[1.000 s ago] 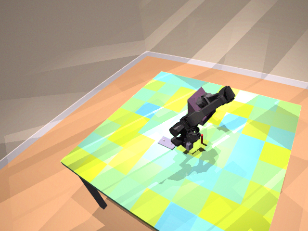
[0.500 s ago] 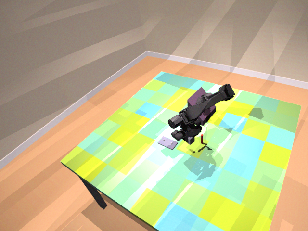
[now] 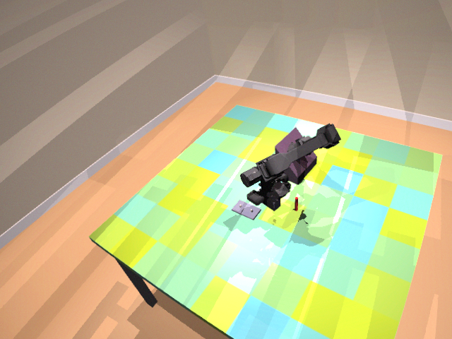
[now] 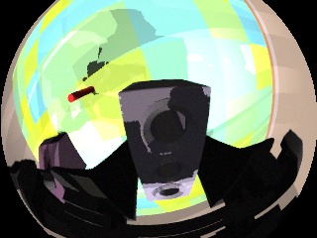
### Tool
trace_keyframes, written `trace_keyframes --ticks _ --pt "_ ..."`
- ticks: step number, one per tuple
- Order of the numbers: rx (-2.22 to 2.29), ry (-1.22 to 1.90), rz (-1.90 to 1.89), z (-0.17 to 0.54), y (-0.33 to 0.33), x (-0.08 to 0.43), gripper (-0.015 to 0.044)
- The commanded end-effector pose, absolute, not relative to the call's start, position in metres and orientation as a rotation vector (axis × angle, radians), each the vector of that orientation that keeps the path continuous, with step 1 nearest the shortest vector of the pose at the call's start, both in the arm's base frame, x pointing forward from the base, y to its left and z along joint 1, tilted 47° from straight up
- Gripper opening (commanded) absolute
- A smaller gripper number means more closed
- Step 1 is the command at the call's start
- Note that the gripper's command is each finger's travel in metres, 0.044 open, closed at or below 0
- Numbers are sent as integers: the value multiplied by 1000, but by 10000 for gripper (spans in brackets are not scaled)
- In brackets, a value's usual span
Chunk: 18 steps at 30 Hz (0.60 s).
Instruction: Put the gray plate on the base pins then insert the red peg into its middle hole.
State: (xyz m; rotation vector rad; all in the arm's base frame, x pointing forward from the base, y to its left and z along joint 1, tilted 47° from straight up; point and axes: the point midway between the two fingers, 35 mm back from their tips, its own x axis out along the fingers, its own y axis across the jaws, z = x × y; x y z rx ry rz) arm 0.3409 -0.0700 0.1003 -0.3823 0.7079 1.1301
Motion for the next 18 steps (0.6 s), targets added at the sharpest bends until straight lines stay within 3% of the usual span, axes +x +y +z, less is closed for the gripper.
trace_keyframes --ticks 1,18 --pt "-398 705 1140 87 -75 342 0" --pt "-455 675 1167 35 -92 344 0"
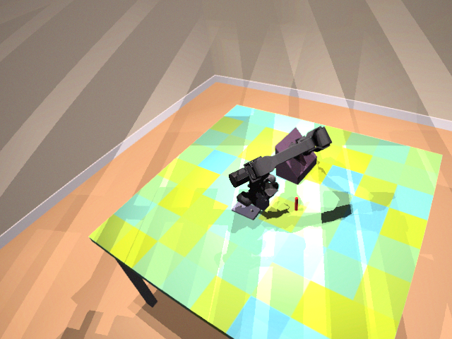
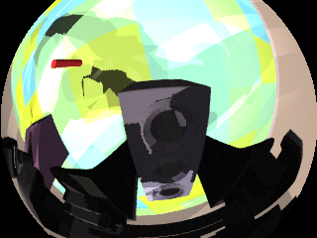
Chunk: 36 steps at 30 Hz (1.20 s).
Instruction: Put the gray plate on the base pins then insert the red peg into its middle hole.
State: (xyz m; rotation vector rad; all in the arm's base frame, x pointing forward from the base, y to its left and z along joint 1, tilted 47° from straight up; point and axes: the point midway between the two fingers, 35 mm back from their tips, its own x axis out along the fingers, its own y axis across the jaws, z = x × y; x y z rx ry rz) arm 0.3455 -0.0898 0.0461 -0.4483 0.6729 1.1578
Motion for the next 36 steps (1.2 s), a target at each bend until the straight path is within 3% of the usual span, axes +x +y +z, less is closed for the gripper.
trace_keyframes --ticks 1,24,36 --pt "-460 671 1169 32 -93 344 0" --pt "-574 589 1216 -39 -110 340 0" --pt "-577 587 1217 -41 -110 339 0"
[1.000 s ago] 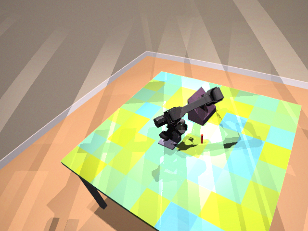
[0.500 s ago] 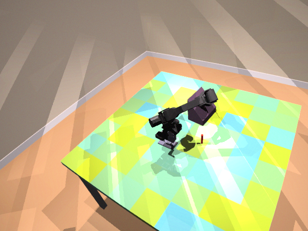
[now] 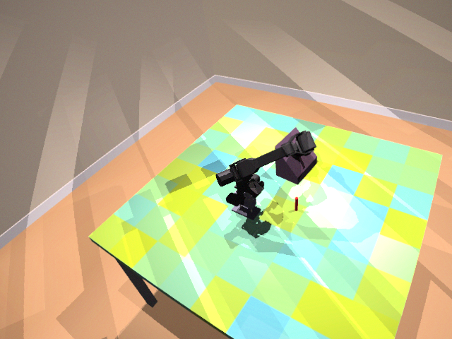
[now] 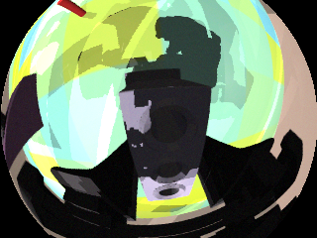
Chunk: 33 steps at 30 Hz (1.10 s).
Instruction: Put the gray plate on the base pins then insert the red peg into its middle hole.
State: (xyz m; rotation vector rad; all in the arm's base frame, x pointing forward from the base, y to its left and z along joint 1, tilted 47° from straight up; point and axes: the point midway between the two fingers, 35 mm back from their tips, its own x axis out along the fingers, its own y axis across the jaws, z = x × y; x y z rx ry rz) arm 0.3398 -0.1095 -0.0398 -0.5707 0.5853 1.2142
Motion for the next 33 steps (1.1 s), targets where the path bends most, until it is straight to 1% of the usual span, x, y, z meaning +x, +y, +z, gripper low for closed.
trace_keyframes --ticks 1,15,33 --pt "-577 587 1217 -41 -110 339 0" --pt "-577 587 1217 -43 -110 339 0" --pt "-577 586 1217 -59 -94 345 0"
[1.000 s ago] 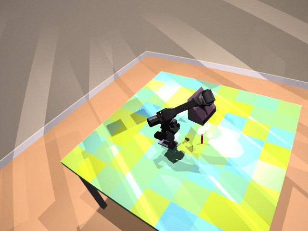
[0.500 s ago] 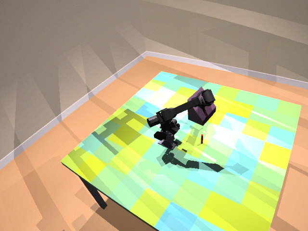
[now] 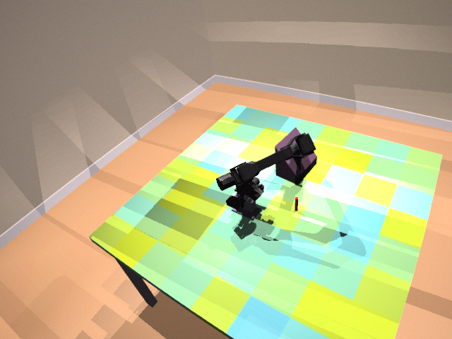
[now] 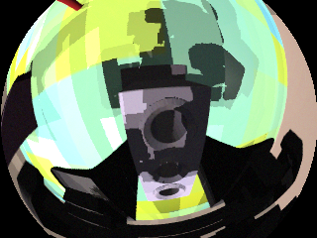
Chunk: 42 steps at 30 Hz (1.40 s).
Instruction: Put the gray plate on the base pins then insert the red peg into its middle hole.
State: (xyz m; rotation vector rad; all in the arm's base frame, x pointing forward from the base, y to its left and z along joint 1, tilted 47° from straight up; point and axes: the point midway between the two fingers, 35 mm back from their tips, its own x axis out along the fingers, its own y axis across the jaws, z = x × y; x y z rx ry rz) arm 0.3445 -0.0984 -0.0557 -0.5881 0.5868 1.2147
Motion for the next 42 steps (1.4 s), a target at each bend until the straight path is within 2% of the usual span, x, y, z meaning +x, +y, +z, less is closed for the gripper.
trace_keyframes --ticks 1,18,35,39,42 --pt "-577 586 1217 -61 -93 345 0" --pt "-590 586 1216 -67 -86 349 0" --pt "-590 586 1216 -67 -86 349 440" --pt "-590 586 1216 -65 -88 349 440" --pt "-589 593 1214 -41 -117 343 440"
